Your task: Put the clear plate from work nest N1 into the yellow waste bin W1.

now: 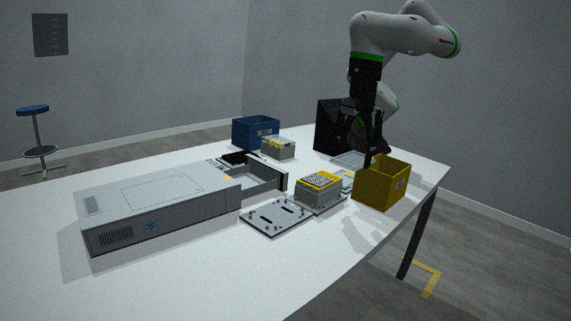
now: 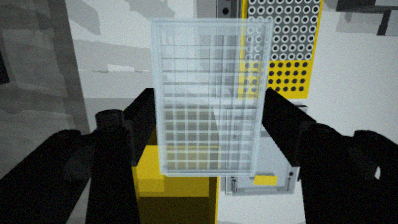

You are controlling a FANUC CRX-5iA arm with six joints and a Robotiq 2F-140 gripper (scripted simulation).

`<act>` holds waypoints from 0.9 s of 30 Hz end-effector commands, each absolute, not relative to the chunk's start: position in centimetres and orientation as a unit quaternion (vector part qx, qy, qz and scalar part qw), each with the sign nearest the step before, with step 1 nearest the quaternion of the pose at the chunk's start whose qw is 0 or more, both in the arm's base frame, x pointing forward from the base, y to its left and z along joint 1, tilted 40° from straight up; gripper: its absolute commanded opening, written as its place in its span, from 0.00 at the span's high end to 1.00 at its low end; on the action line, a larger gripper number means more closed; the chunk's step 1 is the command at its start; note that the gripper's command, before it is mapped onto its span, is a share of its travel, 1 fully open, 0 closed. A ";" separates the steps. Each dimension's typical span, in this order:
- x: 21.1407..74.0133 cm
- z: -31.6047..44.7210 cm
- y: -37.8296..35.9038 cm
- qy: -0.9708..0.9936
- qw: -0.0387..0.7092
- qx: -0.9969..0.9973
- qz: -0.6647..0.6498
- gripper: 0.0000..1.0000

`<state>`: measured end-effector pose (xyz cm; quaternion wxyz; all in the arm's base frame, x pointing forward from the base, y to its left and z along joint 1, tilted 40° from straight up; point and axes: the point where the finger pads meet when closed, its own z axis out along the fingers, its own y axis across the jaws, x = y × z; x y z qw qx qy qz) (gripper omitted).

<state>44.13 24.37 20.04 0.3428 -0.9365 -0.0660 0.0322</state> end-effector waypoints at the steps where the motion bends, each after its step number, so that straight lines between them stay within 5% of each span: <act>1: 43.1 20.4 24.5 -0.066 0.343 -0.937 0.031 0.90; 27: 37.4 21.7 25.2 -0.066 0.343 -0.937 0.031 0.90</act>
